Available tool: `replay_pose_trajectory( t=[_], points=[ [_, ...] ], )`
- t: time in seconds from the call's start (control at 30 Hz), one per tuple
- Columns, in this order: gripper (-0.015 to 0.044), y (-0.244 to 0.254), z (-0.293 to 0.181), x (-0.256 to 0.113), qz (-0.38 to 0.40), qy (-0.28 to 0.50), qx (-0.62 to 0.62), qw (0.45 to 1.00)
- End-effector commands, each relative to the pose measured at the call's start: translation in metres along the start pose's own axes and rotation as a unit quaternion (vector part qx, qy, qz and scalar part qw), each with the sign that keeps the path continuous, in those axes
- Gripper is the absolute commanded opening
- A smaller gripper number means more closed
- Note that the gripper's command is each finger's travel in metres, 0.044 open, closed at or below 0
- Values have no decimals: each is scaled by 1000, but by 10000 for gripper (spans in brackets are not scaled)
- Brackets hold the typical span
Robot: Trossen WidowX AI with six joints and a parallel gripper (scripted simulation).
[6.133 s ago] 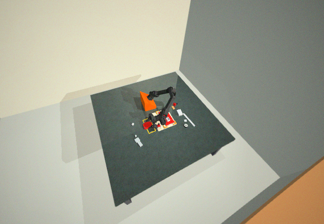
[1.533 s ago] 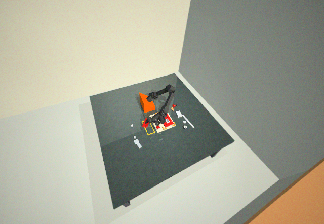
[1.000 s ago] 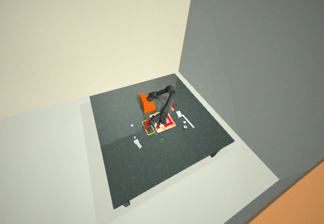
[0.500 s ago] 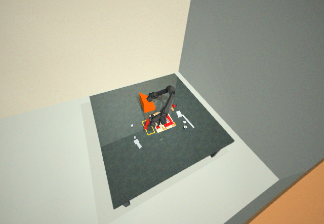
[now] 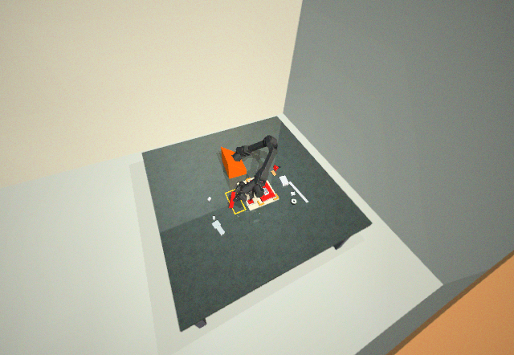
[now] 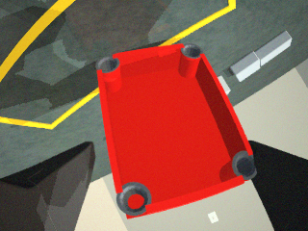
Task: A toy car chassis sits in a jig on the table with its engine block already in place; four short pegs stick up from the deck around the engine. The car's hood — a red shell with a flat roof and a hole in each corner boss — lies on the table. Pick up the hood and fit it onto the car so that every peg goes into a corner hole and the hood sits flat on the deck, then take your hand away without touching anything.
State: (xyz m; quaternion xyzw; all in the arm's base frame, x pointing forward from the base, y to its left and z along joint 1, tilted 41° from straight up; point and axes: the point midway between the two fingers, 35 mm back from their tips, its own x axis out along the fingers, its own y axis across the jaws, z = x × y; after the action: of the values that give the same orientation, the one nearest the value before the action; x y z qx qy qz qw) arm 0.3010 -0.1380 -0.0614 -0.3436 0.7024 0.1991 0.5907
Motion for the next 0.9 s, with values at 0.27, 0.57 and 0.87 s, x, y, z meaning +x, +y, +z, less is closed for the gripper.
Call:
replay_pose_trajectory(
  t=[0.27,0.57,0.87],
  points=[
    [440,-17,-11,-62,6,-2,-138,990],
    [440,-21,-20,-92,8,-2,-198,980],
    [414,-21,-20,-92,8,-2,-198,980]
  ],
)
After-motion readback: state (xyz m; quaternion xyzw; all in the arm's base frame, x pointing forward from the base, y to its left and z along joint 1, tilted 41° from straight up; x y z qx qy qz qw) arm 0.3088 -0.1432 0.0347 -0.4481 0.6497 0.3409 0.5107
